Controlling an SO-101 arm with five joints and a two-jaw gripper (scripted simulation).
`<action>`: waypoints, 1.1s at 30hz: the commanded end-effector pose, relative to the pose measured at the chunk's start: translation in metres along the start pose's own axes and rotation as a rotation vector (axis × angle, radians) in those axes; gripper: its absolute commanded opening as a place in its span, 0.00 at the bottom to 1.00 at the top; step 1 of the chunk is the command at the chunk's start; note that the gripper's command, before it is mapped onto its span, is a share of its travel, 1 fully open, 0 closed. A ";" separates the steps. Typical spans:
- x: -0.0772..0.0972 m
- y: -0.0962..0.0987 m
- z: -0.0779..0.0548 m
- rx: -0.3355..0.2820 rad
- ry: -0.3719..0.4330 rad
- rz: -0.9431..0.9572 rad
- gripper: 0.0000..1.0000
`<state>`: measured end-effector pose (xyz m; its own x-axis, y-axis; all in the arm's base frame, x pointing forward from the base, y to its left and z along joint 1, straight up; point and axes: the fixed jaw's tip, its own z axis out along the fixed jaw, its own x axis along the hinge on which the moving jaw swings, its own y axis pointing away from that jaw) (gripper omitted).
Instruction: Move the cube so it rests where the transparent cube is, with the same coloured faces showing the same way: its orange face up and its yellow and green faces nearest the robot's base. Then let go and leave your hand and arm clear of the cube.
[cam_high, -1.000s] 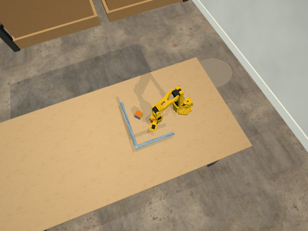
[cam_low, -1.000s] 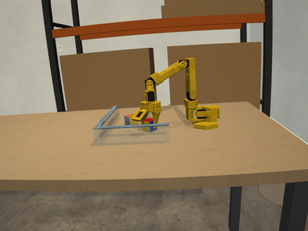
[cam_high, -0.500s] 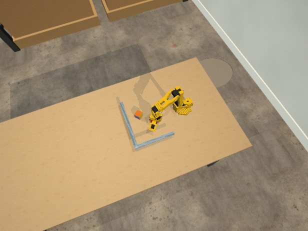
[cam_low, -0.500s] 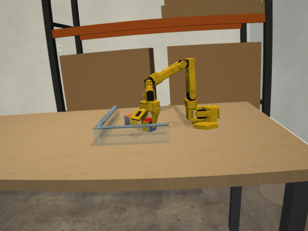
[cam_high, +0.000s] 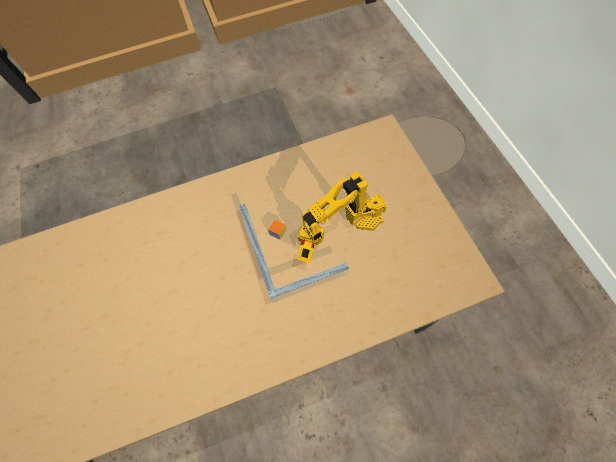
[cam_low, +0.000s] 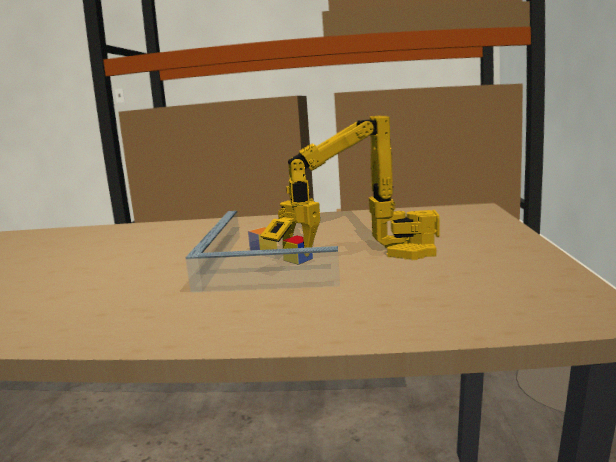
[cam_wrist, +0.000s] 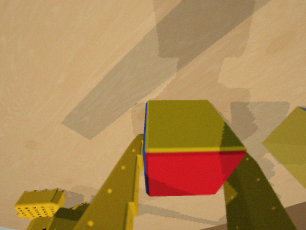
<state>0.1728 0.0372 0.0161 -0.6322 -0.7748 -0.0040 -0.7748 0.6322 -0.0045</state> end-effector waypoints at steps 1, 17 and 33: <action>-0.009 -0.009 -0.011 0.052 -0.061 0.000 0.22; -0.010 -0.010 -0.024 0.052 -0.061 0.000 0.22; -0.007 -0.007 -0.059 0.052 -0.061 0.000 0.22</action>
<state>0.1733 0.0372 0.0550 -0.6317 -0.7751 0.0100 -0.7751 0.6318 0.0070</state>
